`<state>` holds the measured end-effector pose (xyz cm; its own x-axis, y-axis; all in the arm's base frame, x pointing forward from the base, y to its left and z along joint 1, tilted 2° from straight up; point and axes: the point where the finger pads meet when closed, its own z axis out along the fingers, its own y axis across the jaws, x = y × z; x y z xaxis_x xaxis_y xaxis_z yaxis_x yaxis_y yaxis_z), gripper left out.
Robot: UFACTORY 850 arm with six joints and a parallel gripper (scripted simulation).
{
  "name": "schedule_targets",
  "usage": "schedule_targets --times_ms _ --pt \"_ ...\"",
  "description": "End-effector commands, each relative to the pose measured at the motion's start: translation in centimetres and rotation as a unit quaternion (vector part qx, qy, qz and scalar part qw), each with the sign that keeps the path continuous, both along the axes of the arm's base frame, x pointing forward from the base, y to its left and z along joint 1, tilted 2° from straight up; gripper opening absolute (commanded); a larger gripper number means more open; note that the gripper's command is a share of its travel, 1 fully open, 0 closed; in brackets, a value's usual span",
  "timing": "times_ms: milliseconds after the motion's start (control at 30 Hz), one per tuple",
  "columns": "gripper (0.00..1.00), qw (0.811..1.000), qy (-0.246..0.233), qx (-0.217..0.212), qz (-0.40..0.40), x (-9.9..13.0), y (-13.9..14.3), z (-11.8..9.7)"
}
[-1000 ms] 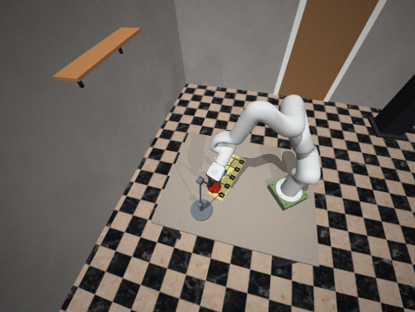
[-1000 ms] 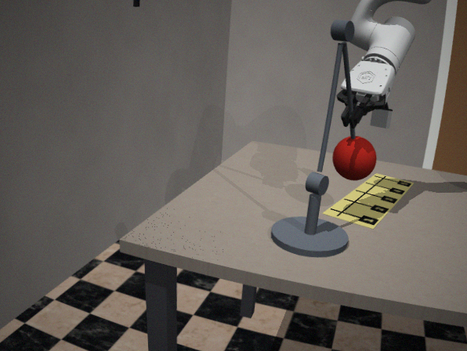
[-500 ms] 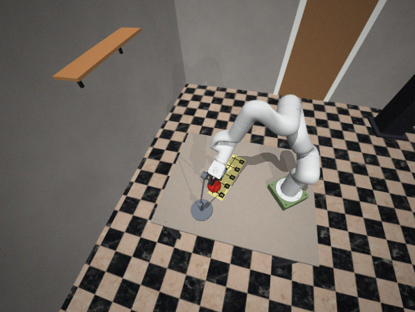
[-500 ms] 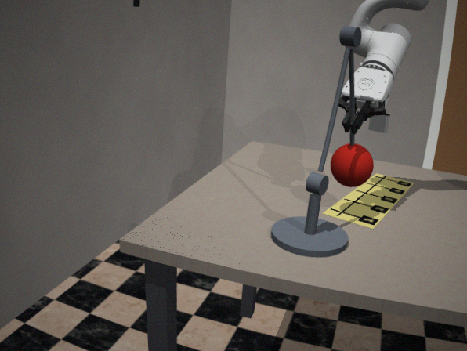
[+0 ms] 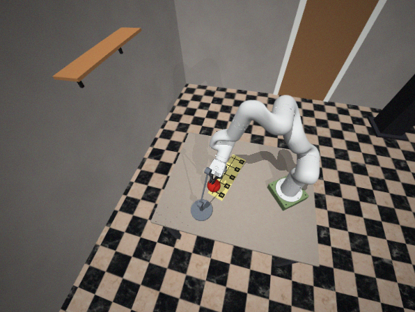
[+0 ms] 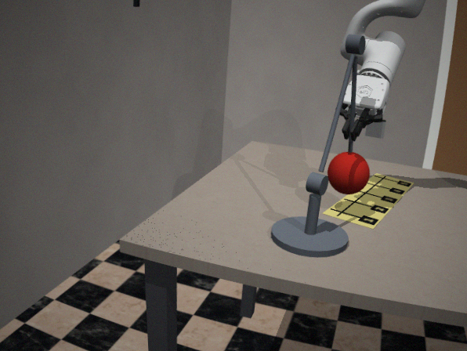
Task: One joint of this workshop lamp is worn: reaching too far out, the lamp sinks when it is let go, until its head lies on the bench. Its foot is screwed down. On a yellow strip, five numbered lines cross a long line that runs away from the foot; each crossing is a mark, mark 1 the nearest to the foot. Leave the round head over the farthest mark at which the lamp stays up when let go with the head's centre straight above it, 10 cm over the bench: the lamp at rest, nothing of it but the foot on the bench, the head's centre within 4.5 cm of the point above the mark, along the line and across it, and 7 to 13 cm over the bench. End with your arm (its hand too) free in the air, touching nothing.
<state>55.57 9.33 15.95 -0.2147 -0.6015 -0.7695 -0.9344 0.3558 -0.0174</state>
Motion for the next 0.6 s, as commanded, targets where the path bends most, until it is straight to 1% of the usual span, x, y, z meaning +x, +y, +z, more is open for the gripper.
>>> schedule_targets --times_ms 0,467,500,567 --pt "0.00 1.000 -0.001 0.000 0.002 0.10 -0.23 -0.11" --pt "0.00 1.000 -0.001 0.000 0.002 0.11 -0.39 -0.26" --pt "1.00 1.000 -0.001 0.000 0.002 0.11 -0.39 -0.26" --pt "1.00 1.000 -0.001 0.000 0.002 0.11 -0.39 -0.26"
